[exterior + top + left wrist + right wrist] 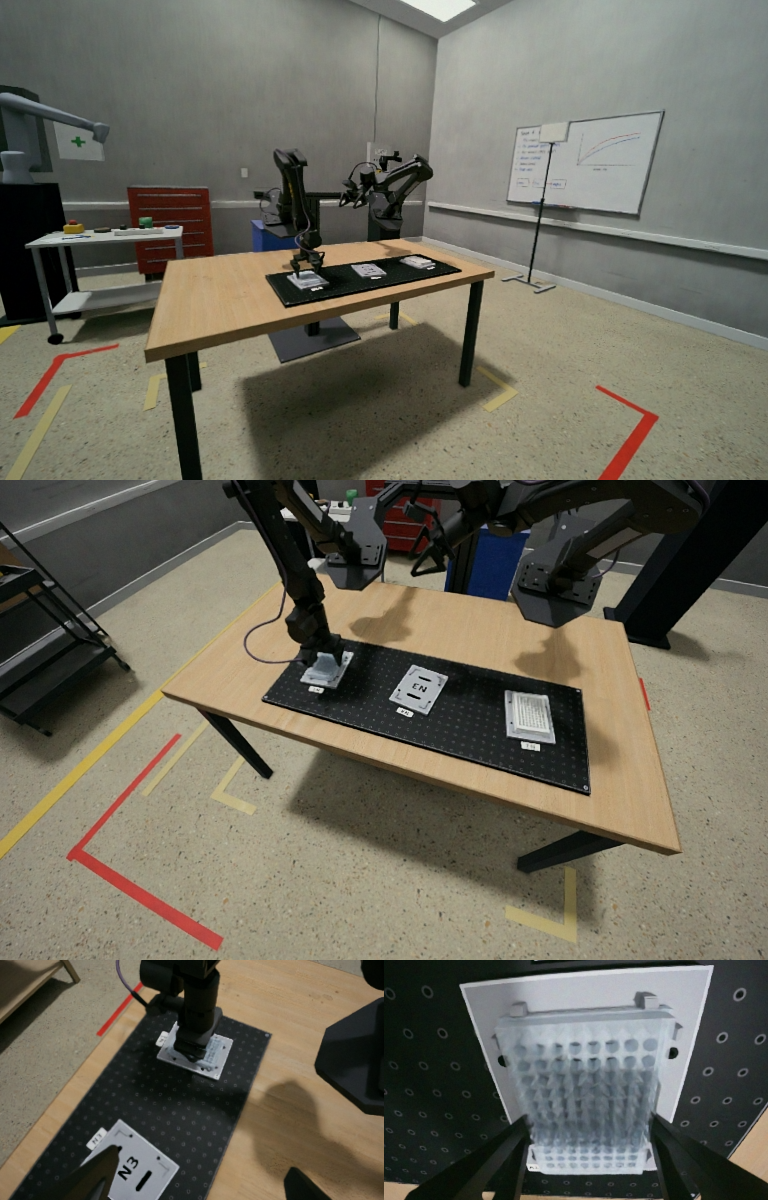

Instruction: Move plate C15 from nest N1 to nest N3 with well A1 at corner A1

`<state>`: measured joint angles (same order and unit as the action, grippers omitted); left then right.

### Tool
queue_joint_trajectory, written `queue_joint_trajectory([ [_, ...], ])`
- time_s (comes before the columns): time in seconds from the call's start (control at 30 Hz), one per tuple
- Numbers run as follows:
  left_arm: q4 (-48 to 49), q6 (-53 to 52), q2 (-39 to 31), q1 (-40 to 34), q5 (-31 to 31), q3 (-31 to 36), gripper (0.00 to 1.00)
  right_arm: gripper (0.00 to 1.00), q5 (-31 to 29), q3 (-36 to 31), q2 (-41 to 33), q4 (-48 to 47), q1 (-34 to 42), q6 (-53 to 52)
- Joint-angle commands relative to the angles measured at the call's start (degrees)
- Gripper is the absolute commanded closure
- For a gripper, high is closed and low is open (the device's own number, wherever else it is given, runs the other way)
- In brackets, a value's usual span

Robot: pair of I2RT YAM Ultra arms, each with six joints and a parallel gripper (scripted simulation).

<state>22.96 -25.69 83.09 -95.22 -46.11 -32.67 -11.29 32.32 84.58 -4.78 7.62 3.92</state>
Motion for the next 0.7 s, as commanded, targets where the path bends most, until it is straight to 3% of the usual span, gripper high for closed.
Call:
queue_joint_trajectory([
  [0.0,0.9,-0.6,0.8,-0.3,0.8,0.8,0.0,0.21,0.7,0.5,0.6,-1.3,-0.1,0.1],
  [0.37,0.9,-0.6,0.8,-0.3,0.8,0.8,0.0,0.21,-1.6,-1.3,-11.8,11.1,2.3,-1.8],
  [0.5,0.9,-0.6,0.8,-0.3,0.8,0.8,0.0,0.21,-2.7,-1.1,-12.4,11.8,2.6,-2.9],
  [0.67,0.9,-0.6,0.8,-0.3,0.8,0.8,0.0,0.21,-9.2,0.3,-10.2,11.4,7.9,-10.8],
])
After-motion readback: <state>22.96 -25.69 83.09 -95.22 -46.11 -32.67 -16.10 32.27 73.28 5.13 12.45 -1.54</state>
